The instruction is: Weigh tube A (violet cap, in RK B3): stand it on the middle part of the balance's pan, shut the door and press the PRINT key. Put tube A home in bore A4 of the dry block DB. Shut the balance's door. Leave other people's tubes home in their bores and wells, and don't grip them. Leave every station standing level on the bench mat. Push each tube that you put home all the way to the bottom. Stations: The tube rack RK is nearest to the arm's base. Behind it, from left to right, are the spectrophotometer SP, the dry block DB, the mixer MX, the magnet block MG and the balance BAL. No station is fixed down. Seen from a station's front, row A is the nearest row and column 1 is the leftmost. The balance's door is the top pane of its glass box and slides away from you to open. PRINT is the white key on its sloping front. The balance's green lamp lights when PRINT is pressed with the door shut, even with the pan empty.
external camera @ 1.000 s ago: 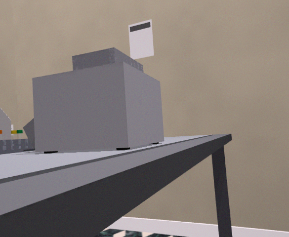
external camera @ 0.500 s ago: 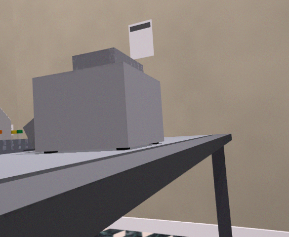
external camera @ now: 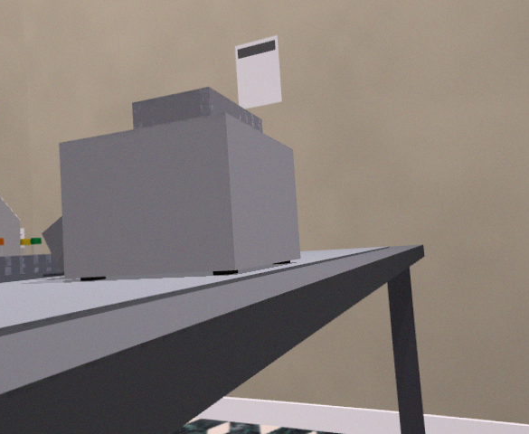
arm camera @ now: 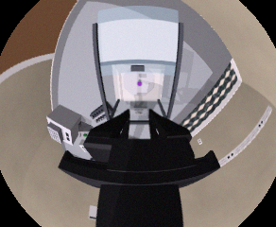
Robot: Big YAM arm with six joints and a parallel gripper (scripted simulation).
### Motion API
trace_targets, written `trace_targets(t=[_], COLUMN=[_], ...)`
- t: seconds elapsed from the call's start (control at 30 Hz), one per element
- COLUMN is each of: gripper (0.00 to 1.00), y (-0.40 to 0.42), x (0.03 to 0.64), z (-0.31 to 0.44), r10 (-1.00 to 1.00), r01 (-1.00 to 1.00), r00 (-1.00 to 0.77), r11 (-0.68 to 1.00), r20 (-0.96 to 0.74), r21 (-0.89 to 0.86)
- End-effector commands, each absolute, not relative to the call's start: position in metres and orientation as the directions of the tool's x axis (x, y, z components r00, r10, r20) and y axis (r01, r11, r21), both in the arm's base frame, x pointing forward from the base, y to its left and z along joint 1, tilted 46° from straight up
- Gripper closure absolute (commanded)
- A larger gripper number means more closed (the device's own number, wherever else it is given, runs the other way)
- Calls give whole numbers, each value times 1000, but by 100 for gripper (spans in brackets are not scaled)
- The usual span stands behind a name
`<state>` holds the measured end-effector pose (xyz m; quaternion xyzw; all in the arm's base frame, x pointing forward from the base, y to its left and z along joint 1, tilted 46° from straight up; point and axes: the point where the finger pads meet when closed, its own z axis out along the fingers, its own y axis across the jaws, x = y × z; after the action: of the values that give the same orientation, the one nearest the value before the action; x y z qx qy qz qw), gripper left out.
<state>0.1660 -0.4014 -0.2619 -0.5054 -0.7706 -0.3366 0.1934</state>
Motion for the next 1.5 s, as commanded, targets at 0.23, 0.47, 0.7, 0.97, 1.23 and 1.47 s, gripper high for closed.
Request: trace_targets(t=[0.23, 0.47, 0.7, 0.97, 1.23, 1.47], gripper=[70, 70, 70, 70, 70, 70], y=[-417, -427, -419, -436, -441, -447], x=[171, 176, 173, 179, 195, 193], z=[-257, -269, -275, -278, -286, -291], r10=[668, 619, 510, 414, 237, 133], r01=[906, 835, 692, 532, 291, 137], r00=[-421, -549, -720, -845, -956, -989], r11=[274, 367, 482, 587, 677, 704], r20=[614, 562, 471, 339, 174, 60], r21=[324, 411, 537, 610, 676, 696])
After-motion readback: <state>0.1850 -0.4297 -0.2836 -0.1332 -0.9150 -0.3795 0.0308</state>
